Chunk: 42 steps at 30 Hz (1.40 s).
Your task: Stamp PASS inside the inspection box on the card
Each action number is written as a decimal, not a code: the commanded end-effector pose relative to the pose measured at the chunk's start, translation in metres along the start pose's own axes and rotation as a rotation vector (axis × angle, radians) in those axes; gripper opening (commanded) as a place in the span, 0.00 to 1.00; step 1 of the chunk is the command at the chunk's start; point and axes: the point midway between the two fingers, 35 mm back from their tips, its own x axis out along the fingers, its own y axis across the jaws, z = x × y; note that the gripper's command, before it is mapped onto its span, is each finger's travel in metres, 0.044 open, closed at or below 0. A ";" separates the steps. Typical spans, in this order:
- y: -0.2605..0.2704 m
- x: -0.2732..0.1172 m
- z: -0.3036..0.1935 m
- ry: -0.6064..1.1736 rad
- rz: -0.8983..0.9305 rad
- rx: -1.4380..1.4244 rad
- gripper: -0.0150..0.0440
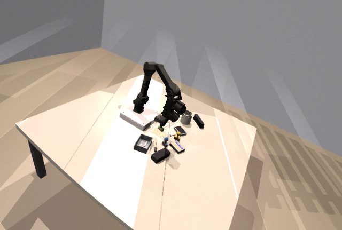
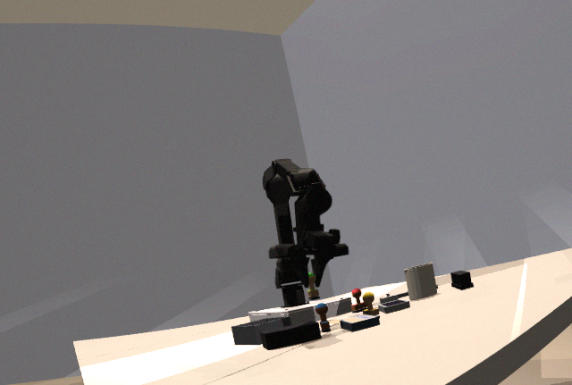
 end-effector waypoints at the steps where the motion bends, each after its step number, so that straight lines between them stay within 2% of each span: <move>1: 0.017 -0.004 0.014 0.001 0.003 0.002 0.25; 16: 0.093 -0.015 0.057 -0.001 0.009 0.003 0.25; 29: 0.170 -0.024 0.075 -0.002 0.009 0.003 0.25; 42: 0.175 -0.019 0.076 -0.003 0.008 0.002 0.25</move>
